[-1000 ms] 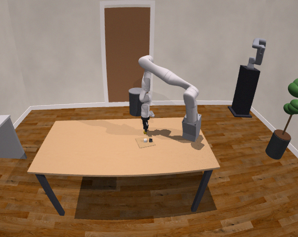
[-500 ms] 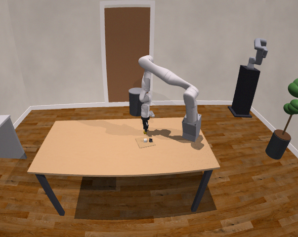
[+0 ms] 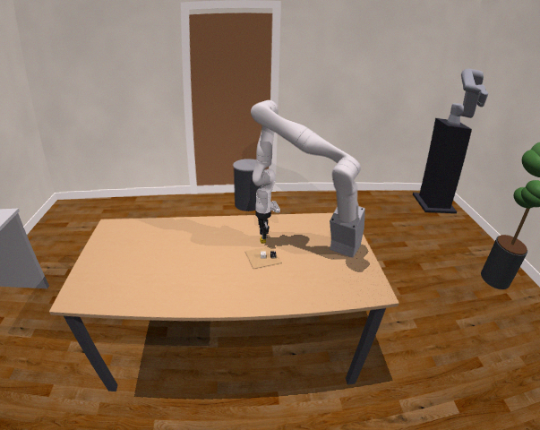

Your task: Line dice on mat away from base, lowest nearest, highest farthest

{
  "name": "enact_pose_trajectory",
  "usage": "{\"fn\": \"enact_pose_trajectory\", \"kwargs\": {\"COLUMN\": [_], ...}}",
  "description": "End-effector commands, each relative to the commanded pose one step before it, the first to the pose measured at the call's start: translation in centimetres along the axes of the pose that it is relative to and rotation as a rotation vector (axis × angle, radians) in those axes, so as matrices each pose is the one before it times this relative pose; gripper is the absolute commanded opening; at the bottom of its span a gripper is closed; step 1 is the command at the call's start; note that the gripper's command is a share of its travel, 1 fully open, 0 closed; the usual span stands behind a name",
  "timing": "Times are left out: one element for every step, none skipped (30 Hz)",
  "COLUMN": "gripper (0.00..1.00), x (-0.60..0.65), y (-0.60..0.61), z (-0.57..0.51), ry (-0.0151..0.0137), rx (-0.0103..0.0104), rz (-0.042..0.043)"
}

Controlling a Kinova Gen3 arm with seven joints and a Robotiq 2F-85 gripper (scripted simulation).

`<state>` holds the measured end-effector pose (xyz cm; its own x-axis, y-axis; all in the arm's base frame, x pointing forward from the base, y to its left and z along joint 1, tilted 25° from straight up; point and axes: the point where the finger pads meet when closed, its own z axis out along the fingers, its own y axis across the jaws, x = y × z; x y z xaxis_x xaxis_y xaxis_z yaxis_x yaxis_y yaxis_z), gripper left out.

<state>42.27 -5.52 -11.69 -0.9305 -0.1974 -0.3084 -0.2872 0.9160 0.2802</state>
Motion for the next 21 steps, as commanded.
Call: {"fn": "enact_pose_trajectory", "kwargs": {"gripper": [0.41,0.41,0.41,0.41,0.41,0.41,0.41,0.41,0.41,0.41,0.41,0.41,0.41,0.41,0.41,0.41,0.41,0.41,0.41,0.41,0.41], "x": [-0.037,0.0,0.0,0.0,0.0,0.0,0.0,0.0,0.0,0.0,0.0,0.0,0.0,0.0,0.0,0.0,0.0,0.0,0.0,0.0,0.0], "y": [-0.053,0.0,0.0,0.0,0.0,0.0,0.0,0.0,0.0,0.0,0.0,0.0,0.0,0.0,0.0,0.0,0.0,0.0,0.0,0.0,0.0], "z": [-0.055,0.007,0.018,0.033,0.05,0.069,0.089,0.108,0.127,0.145,0.16,0.173,0.0,0.0,0.183,0.19,0.194,0.194,0.191,0.185,0.175], "ry": [-0.00088,0.0,0.0,0.0,0.0,0.0,0.0,0.0,0.0,0.0,0.0,0.0,0.0,0.0,0.0,0.0,0.0,0.0,0.0,0.0,0.0], "rx": [0.00119,0.0,0.0,0.0,0.0,0.0,0.0,0.0,0.0,0.0,0.0,0.0,0.0,0.0,0.0,0.0,0.0,0.0,0.0,0.0,0.0], "rz": [0.00002,0.0,0.0,0.0,0.0,0.0,0.0,0.0,0.0,0.0,0.0,0.0,0.0,0.0,0.0,0.0,0.0,0.0,0.0,0.0,0.0]}}
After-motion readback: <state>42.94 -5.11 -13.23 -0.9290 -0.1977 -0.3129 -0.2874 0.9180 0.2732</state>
